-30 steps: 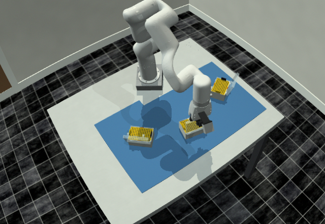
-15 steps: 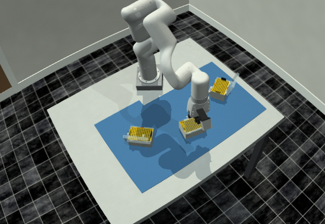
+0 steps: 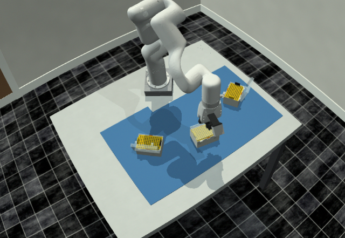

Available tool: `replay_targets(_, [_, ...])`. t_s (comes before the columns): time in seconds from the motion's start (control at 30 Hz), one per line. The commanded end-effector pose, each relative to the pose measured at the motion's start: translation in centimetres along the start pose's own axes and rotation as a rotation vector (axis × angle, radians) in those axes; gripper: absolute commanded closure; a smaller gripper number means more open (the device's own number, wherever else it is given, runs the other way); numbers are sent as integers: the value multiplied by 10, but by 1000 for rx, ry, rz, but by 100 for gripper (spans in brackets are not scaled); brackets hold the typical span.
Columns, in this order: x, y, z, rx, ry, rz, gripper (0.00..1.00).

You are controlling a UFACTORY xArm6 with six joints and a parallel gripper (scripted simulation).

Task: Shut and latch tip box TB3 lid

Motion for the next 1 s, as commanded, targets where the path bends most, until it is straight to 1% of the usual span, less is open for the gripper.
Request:
replay_targets(0.0, [-1,0,1,-1,4,0,100])
replay_targets(0.37, [-1,0,3,-1,4,0,100])
replay_targets(0.87, [-1,0,33,-1,4,0,100])
replay_targets(0.97, [-1,0,35,-1,4,0,100])
Point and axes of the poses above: the point where the finger pads meet when closed, its own z axis back along the fingers, its own y axis across the jaws, x = y × z, the point moved 5 cm from there along z, back along the fingers, and after that the axes turned 4 degrees about z, right-handed, at the moved point
